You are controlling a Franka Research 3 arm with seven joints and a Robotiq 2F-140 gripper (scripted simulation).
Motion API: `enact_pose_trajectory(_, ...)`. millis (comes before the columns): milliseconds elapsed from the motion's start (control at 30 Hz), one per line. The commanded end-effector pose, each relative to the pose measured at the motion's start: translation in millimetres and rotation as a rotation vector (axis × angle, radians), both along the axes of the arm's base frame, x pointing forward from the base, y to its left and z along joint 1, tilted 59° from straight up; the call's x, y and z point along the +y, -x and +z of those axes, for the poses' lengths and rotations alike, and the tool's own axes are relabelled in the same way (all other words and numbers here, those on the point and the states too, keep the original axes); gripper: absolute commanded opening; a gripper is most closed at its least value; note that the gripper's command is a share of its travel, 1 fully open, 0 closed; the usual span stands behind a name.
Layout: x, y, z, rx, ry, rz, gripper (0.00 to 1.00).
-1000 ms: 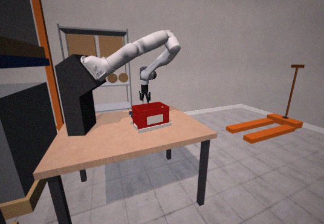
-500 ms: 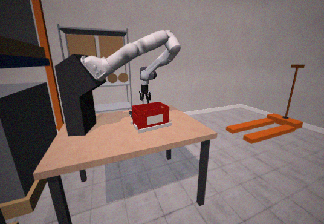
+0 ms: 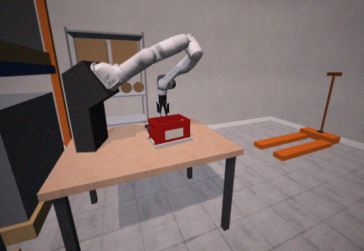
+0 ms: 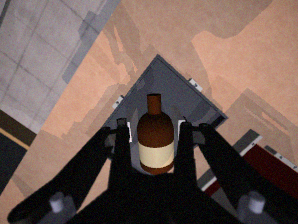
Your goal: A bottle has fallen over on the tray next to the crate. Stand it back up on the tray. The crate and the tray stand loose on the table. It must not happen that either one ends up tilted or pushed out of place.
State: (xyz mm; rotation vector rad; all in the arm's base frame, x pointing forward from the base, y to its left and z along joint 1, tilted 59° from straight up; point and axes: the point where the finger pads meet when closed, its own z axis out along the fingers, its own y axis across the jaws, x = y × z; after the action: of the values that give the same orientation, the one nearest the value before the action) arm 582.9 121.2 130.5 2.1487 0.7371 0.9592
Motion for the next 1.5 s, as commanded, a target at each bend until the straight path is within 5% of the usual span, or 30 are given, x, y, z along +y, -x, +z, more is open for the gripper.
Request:
enact_pose_trajectory(0, 1.1, -0.7, 0.9, -0.003, 0.001, 0.001, 0.38)
enact_pose_trajectory(1467, -2.9, -10.0, -5.0, -0.003, 0.001, 0.001, 0.38)
